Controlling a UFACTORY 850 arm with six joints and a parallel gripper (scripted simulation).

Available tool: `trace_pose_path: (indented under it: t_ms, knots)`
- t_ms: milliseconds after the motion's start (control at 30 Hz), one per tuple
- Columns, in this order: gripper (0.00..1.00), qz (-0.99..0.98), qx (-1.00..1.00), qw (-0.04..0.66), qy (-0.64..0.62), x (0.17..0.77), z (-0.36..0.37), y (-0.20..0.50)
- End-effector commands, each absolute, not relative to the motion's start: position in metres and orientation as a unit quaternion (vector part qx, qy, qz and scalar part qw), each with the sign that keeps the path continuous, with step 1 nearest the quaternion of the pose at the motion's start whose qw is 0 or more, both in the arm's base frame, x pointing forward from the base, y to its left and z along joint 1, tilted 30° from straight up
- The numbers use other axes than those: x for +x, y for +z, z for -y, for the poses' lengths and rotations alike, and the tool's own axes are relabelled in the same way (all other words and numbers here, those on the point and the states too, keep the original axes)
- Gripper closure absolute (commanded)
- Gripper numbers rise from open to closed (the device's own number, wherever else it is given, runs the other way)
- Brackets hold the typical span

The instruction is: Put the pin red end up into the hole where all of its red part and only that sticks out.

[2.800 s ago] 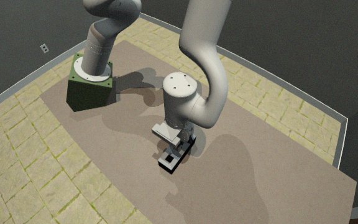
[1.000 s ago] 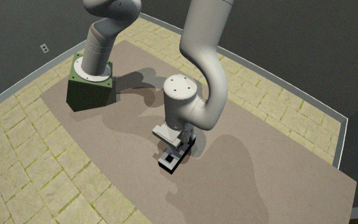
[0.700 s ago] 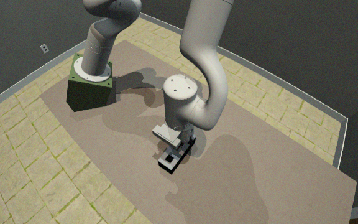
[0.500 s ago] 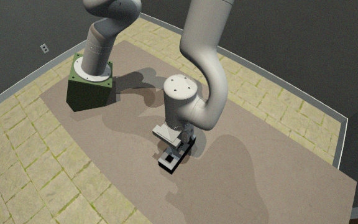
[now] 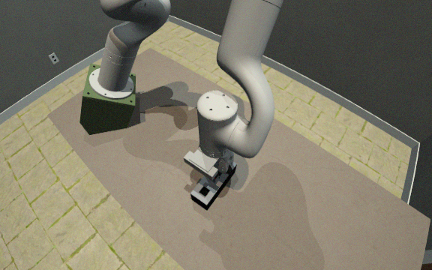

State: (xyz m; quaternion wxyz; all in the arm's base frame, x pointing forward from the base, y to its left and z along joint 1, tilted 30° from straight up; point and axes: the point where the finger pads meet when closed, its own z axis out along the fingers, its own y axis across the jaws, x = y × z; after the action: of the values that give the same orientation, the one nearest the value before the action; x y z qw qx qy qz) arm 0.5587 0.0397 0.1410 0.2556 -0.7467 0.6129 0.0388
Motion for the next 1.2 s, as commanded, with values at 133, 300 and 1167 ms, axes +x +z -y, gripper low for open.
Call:
trace_pose_path:
  t_ms: [133, 300, 1167]
  knots:
    - [1.0, -0.613, -0.747, 0.256, 0.038, 0.5595, -0.0387, 0.1415]
    - [1.0, -0.613, -0.747, 0.256, 0.038, 0.5595, -0.0387, 0.1415]
    - [1.0, -0.614, -0.746, 0.256, 0.038, 0.5607, -0.0413, 0.1386]
